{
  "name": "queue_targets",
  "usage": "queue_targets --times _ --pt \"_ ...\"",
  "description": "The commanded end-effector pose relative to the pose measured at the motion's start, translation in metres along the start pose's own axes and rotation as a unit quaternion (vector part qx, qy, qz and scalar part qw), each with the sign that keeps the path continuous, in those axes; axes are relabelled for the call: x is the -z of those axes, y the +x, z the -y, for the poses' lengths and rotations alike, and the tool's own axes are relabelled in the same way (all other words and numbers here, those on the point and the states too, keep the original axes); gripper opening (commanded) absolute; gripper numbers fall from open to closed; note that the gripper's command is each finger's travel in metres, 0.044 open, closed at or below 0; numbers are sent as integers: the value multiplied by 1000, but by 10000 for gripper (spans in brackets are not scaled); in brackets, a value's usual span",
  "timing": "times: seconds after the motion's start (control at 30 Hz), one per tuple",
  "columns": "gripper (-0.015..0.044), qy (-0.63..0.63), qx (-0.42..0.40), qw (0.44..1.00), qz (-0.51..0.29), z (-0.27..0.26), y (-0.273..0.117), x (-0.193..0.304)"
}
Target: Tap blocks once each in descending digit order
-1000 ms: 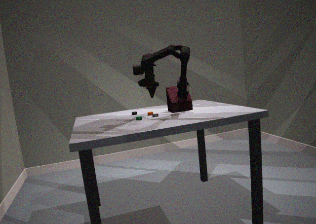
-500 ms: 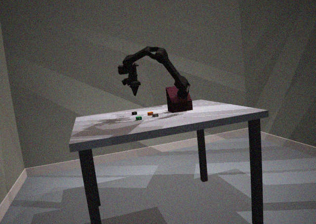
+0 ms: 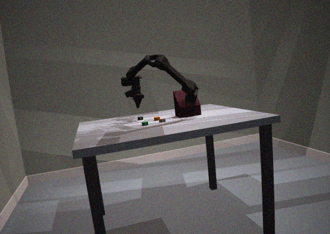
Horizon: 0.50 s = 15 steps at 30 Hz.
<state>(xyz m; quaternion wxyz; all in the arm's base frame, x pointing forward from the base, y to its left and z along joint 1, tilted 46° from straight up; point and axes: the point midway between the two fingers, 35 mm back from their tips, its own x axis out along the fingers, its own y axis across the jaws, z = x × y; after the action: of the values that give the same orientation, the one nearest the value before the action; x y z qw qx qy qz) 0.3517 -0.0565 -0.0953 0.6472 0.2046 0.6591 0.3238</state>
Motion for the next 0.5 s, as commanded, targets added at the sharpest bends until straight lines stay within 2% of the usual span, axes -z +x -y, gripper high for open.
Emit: queue_targets --times 0.0,0.47 --pt "20 6 -10 1000 -12 -3 35 8" --pt "20 6 -11 1000 -11 -3 52 8"
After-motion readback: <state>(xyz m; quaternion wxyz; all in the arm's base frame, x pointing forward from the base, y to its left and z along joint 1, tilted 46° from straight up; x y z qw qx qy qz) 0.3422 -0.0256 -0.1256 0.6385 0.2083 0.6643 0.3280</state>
